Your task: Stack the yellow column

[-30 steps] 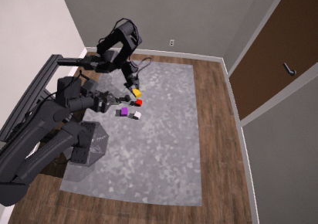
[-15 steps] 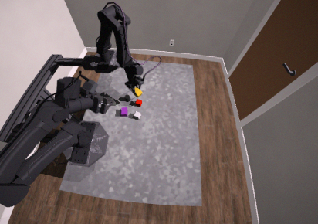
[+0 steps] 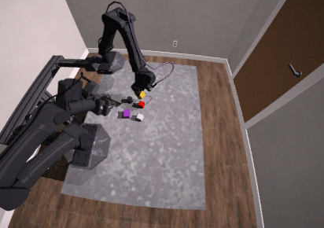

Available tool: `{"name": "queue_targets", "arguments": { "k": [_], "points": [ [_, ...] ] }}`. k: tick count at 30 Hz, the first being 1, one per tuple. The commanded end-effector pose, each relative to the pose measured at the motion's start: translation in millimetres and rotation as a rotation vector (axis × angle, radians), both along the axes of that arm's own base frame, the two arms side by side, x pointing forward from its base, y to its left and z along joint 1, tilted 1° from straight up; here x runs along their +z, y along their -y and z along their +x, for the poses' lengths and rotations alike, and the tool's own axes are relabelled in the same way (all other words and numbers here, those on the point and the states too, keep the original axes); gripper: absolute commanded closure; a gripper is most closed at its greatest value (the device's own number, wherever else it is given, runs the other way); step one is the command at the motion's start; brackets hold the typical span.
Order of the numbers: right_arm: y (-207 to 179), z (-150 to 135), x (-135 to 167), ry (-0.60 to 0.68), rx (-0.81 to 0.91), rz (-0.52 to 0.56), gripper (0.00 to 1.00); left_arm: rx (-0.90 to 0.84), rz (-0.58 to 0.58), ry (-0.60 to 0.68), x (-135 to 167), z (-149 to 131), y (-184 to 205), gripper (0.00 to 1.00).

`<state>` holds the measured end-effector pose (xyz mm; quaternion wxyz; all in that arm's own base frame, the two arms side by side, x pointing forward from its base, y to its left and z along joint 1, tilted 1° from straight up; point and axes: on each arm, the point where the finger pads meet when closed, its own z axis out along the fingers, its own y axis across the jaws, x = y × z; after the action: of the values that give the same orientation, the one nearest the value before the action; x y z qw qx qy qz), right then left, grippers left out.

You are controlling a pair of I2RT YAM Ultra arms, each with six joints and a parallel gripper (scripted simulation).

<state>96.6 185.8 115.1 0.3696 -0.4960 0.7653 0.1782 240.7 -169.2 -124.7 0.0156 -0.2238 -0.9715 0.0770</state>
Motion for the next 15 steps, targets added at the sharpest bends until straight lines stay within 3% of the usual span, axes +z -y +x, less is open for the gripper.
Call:
{"name": "queue_targets", "arguments": {
  "k": [1, 3, 15],
  "points": [
    [-3.1, 0.3, 14.1, 0.015, 0.002, 0.04, 0.0, 0.066, 0.106, -0.226, 0.4, -19.3, -10.0, 0.65],
    [-3.1, 0.3, 14.1, 0.015, 0.002, 0.04, 0.0, 0.066, 0.106, -0.226, 0.4, -19.3, -10.0, 0.65],
    [-3.1, 0.3, 14.1, 0.015, 0.002, 0.04, 0.0, 0.214, 0.275, -0.561, 10.2, -16.3, -6.6, 0.65]
  ]
}}
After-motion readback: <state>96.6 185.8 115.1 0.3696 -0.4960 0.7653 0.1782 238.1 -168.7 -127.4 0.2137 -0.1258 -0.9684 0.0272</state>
